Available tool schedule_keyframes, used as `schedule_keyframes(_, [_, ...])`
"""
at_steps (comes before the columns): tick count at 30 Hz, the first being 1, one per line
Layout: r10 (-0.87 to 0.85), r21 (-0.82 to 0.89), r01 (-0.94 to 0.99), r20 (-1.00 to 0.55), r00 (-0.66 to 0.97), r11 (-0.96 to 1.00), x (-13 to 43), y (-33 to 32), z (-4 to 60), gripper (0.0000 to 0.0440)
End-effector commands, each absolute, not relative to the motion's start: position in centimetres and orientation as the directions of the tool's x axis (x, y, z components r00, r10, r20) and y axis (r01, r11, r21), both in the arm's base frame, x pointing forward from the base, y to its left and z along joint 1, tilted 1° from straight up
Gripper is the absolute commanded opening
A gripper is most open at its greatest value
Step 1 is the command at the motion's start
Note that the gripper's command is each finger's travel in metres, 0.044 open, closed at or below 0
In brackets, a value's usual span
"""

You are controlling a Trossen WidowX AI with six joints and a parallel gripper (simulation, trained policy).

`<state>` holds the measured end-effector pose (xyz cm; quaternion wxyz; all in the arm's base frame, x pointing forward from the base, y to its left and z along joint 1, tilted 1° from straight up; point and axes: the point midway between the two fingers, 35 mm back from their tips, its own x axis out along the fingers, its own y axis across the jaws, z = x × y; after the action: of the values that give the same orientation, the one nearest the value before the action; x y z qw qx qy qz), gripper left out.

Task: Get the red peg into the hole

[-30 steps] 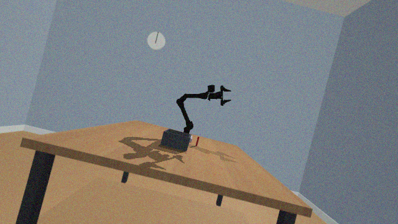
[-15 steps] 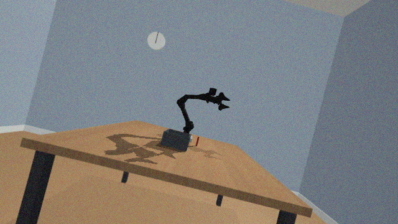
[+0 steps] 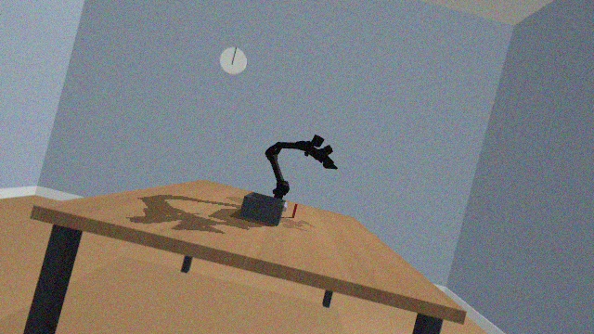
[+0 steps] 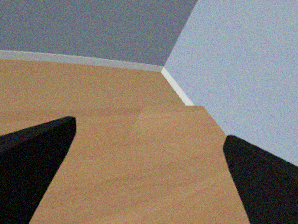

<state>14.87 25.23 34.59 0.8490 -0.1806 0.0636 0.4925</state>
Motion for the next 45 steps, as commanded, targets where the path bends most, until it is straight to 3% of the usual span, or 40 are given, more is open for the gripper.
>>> schedule_keyframes(1, [0.78,-0.163,-0.851,-0.343,0.524,0.5,15.6,24.4,33.1,0.044])
schedule_keyframes(12, [0.65,0.079,-0.729,-0.524,0.55,0.68,17.1,21.6,28.4,0.044])
schedule_keyframes(25, [0.475,0.265,-0.431,-0.718,0.509,0.862,17.6,18.2,23.2,0.044])
schedule_keyframes(45, [0.185,0.243,0.18,-0.94,0.288,0.953,16.1,13.6,16.1,0.044])
